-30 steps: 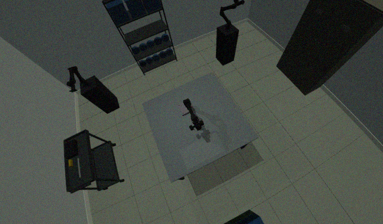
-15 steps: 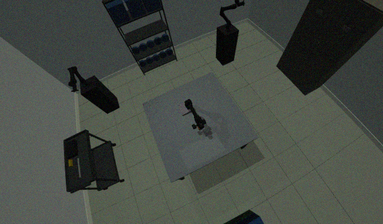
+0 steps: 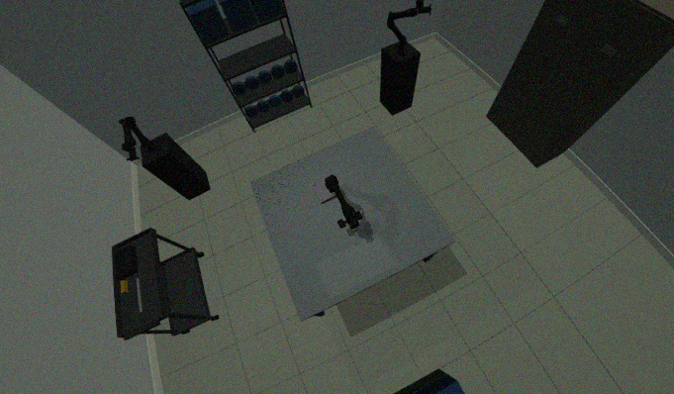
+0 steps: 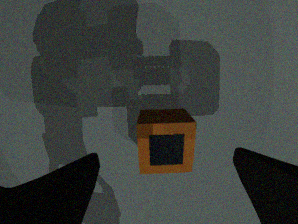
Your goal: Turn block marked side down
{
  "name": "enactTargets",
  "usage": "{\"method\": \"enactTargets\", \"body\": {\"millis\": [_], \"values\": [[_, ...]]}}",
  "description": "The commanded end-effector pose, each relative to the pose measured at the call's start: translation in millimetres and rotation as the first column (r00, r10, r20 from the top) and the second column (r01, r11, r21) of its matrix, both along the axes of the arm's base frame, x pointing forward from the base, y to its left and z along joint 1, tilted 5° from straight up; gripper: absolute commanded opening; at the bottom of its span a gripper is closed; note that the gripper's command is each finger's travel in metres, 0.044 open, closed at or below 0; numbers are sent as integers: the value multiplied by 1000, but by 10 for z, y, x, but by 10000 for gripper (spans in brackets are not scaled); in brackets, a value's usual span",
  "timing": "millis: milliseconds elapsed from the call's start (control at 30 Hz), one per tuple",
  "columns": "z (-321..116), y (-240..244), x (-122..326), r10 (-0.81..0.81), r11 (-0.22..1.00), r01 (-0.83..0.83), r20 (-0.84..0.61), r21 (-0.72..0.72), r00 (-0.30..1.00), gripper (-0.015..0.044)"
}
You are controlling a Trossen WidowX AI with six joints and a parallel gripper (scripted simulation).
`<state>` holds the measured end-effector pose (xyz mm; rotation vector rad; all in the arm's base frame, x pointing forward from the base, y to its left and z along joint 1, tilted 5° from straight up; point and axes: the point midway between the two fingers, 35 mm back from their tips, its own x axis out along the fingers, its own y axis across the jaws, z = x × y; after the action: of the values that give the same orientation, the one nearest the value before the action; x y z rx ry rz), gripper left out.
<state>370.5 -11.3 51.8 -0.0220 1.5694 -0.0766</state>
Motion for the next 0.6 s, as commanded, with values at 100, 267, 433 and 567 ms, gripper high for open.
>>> {"method": "enactTargets", "body": {"millis": [100,267,433,567], "values": [[-143,-8,-18,4,1000,-4,-11,0,1000,440],[-225,-14,-20,3,1000,-3,-11,0,1000,440],[-303,-19,-24,3,1000,-3,-11,-1,1000,440],[-314,-20,-25,3,1000,-3,-11,-1,1000,387]]}}
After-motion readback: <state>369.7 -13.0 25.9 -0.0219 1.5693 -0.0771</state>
